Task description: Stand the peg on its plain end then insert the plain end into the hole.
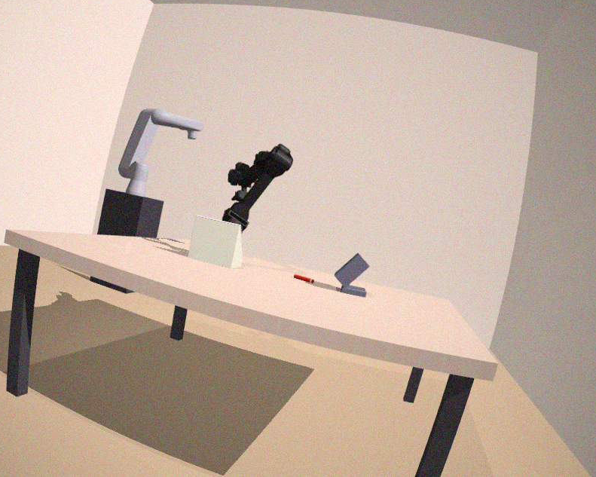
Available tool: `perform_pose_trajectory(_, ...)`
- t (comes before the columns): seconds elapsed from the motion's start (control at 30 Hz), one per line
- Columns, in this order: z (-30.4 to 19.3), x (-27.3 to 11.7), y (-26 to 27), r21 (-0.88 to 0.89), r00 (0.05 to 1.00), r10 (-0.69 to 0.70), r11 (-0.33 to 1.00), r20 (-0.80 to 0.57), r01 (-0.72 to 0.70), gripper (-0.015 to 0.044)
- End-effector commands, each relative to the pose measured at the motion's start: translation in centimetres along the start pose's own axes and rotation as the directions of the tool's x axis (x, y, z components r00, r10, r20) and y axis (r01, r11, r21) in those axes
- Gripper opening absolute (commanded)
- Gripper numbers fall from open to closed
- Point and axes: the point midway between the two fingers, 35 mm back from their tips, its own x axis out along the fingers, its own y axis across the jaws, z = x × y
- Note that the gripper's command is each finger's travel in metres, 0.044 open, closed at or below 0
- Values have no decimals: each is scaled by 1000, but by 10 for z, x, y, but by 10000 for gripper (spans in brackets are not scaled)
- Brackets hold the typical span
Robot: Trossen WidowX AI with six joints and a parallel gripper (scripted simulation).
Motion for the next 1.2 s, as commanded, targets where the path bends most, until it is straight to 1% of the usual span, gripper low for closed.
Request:
perform_pose_trajectory(0.0,-1,1,1,-2,1000,5,1000,-2,-5,426)
perform_pose_trajectory(0.03,-2,3,4,-6,1000,21,1000,-8,-21,440)
perform_pose_trajectory(0.3,-38,30,61,-35,961,260,964,-96,-265,440)
perform_pose_trajectory(0.47,-66,35,104,4,900,412,910,-146,-415,440)
perform_pose_trajectory(0.6,-90,31,139,58,836,521,852,-173,-520,440)
perform_pose_trajectory(0.87,-135,-2,213,214,676,711,703,-193,-678,440)
perform_pose_trajectory(1.17,-171,-68,288,407,519,845,524,-132,-749,440)
